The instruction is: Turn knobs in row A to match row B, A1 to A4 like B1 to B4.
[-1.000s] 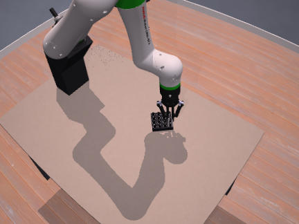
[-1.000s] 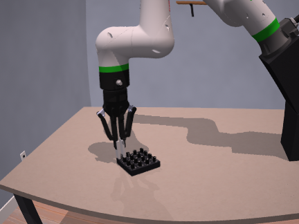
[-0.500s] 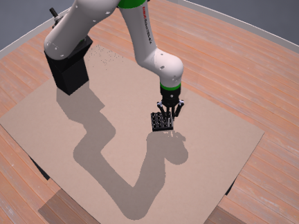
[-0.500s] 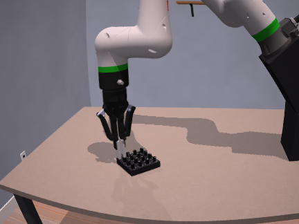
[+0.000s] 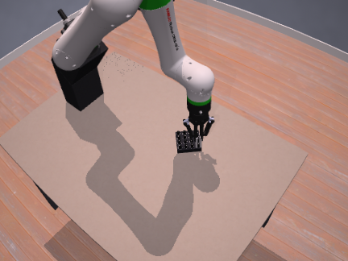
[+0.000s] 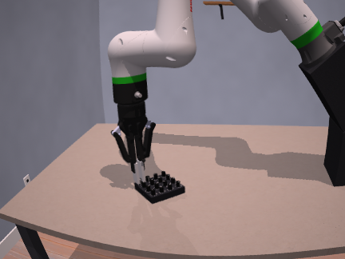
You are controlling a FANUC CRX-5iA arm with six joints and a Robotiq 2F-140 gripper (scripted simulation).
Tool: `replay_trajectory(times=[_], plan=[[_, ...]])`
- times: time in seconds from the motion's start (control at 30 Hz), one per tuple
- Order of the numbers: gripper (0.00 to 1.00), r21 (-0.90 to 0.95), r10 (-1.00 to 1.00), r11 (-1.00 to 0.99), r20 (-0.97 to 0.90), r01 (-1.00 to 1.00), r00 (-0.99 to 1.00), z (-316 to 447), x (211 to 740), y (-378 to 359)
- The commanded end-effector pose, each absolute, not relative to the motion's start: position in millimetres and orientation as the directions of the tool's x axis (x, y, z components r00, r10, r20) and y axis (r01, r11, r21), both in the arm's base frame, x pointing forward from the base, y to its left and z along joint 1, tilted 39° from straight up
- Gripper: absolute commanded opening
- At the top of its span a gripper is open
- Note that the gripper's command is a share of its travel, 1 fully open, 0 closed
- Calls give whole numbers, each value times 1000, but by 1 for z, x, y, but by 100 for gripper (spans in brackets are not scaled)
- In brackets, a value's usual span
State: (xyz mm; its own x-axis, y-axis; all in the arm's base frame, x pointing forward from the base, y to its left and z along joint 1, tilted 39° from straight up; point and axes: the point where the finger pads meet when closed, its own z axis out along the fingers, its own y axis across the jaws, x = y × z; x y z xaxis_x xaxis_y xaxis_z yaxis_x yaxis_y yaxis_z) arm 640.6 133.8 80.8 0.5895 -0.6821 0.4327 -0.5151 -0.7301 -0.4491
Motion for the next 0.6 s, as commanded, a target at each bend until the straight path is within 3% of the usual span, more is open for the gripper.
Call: replay_trajectory(times=[0.0, 0.13, 0.17, 0.57], plan=[[5, -448, -682, -730, 432, -516, 590, 81, 641, 134], [5, -448, -682, -730, 432, -516, 590, 81, 641, 134], [12, -448, -682, -730, 432, -516, 590, 81, 641, 134], [12, -448, -682, -730, 432, -516, 590, 81, 641, 134]])
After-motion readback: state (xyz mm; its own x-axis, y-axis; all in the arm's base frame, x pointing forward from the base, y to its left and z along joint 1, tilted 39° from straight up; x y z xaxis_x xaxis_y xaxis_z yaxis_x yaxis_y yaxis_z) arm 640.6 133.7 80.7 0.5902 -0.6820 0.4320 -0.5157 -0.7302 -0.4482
